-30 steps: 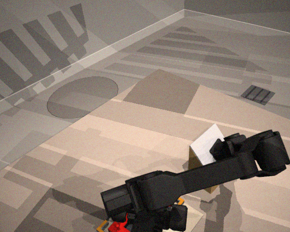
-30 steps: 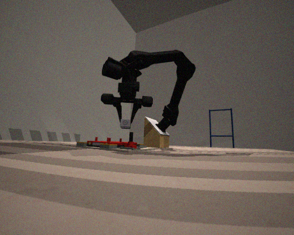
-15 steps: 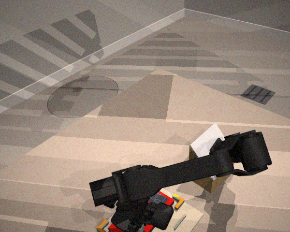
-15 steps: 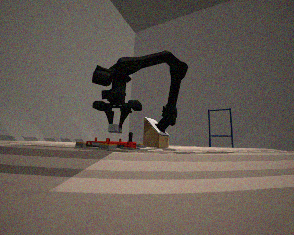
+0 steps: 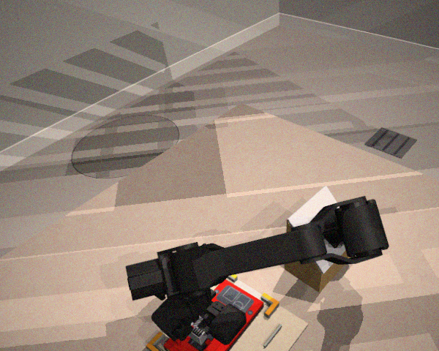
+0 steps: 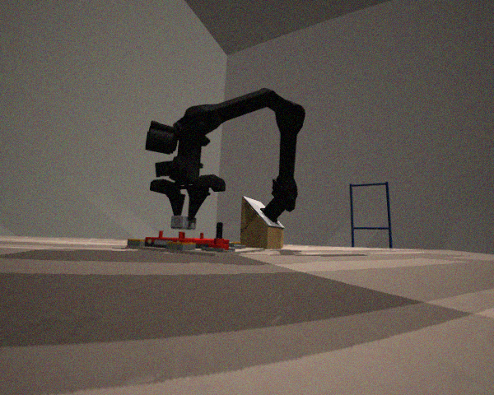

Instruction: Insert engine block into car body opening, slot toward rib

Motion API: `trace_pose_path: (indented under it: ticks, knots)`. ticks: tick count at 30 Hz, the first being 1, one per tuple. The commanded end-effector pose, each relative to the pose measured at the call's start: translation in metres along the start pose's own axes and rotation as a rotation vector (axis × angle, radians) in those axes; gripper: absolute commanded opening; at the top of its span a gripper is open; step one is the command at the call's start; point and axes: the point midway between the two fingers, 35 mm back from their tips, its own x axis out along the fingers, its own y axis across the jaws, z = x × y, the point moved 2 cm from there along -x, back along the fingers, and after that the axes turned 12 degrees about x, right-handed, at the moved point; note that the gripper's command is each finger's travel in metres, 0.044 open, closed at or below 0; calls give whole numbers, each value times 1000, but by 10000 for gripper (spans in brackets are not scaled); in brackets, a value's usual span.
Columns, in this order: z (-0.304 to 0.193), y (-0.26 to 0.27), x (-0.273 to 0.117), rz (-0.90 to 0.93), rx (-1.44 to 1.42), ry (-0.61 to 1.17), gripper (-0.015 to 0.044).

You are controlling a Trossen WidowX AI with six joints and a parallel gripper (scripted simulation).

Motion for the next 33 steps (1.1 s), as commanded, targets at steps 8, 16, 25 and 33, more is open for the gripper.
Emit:
trace_pose_path:
  ticks: [8, 16, 25, 33]
  knots:
    - [0, -3, 2, -1, 27, 1, 159]
    - [0, -3, 2, -1, 4, 1, 159]
    - [0, -4, 2, -1, -44, 1, 159]
    - [0, -4, 2, -1, -44, 1, 159]
